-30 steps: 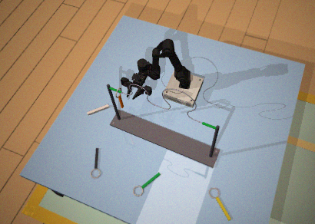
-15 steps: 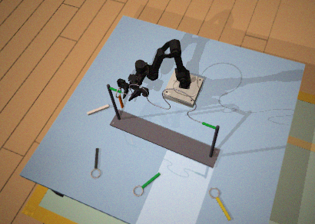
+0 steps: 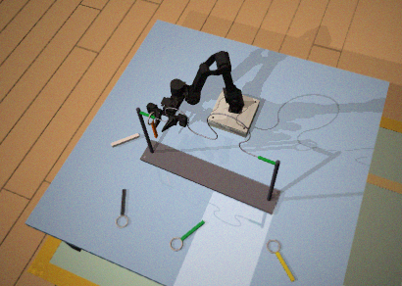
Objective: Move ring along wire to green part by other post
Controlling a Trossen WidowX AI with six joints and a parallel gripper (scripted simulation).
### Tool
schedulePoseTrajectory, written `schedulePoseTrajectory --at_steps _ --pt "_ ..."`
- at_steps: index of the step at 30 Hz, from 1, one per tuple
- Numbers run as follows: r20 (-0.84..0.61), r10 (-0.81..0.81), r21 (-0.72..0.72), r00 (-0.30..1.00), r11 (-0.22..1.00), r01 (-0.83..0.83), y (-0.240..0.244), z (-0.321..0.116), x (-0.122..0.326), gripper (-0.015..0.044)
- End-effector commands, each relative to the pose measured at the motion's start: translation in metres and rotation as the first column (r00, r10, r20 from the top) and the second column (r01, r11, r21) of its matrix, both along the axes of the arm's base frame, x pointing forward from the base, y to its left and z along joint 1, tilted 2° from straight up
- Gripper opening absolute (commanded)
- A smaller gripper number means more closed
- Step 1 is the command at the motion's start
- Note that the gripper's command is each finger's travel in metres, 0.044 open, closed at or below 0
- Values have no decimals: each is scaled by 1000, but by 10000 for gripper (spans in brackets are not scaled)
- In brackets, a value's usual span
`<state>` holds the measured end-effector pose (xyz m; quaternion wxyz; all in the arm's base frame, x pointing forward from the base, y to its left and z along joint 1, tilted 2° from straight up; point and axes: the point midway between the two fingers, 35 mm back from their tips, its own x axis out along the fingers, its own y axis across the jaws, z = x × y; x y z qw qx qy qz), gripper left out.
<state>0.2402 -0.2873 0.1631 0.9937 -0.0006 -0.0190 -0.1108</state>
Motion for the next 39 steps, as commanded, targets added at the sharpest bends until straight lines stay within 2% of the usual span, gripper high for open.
schedulePoseTrajectory --at_steps 1,29,39 --pt "-2 -4 13 1000 1000 4 -4 -3 7 160" --pt "1 -4 12 1000 1000 4 -11 -1 51 160" --pt "1 -4 12 1000 1000 4 -11 -1 52 160"
